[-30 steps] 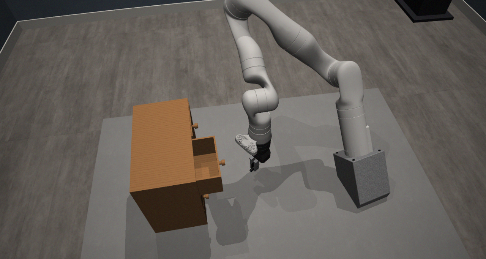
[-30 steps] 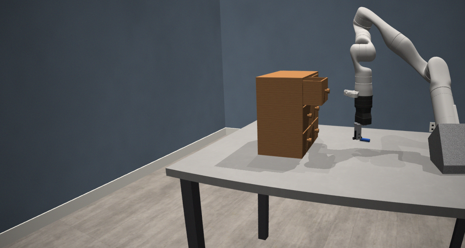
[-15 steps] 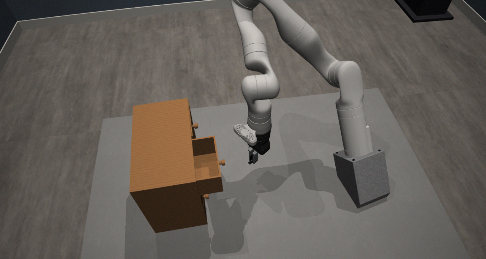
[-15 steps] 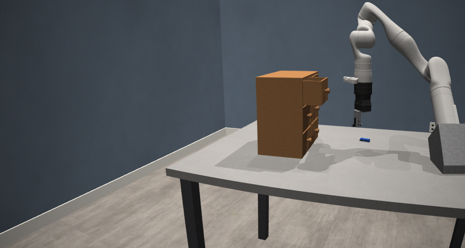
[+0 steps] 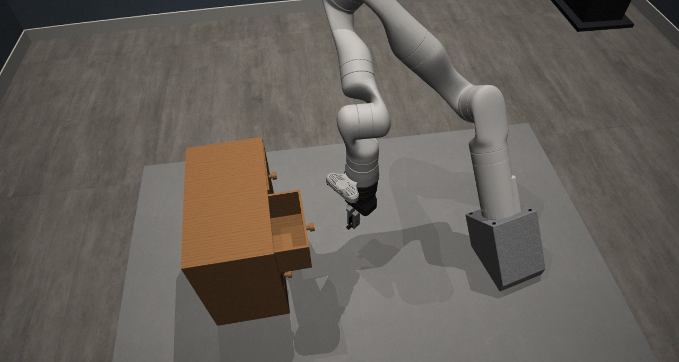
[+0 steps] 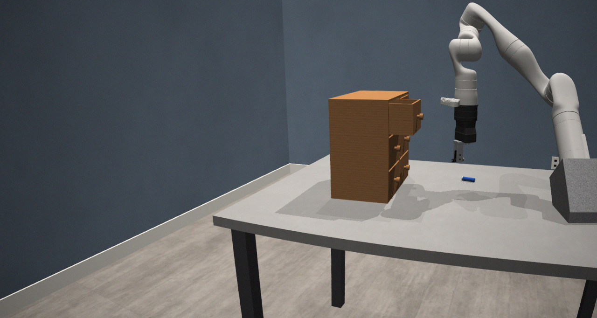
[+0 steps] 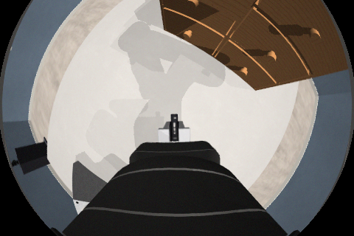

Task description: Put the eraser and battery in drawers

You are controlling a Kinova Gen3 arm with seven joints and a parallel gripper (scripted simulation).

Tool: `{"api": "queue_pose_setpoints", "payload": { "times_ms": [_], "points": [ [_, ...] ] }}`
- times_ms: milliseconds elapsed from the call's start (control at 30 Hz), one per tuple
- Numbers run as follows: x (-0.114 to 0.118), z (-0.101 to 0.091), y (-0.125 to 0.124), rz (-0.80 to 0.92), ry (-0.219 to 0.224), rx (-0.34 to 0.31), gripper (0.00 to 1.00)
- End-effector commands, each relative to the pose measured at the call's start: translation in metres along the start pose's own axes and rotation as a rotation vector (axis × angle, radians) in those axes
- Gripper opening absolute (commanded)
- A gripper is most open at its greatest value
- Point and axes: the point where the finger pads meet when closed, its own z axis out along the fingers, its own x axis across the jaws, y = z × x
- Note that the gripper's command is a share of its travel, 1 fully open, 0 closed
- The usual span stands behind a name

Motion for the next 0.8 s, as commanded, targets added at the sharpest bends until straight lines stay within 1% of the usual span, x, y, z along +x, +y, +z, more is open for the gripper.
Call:
{"api": "queue_pose_setpoints", "payload": {
  "times_ms": [0, 300, 567, 633, 767],
  "points": [
    [-0.0003, -0.0006, -0.0008, -0.006, 0.000, 0.002, 0.24],
    [-0.0017, -0.0006, -0.0025, -0.050, 0.001, 0.002, 0.24],
    [-0.0049, -0.0006, -0.0061, -0.149, 0.003, 0.002, 0.24],
    [-0.0049, -0.0006, -0.0061, -0.149, 0.003, 0.002, 0.24],
    [-0.0072, -0.0007, -0.0086, -0.221, 0.005, 0.002, 0.24]
  ]
}}
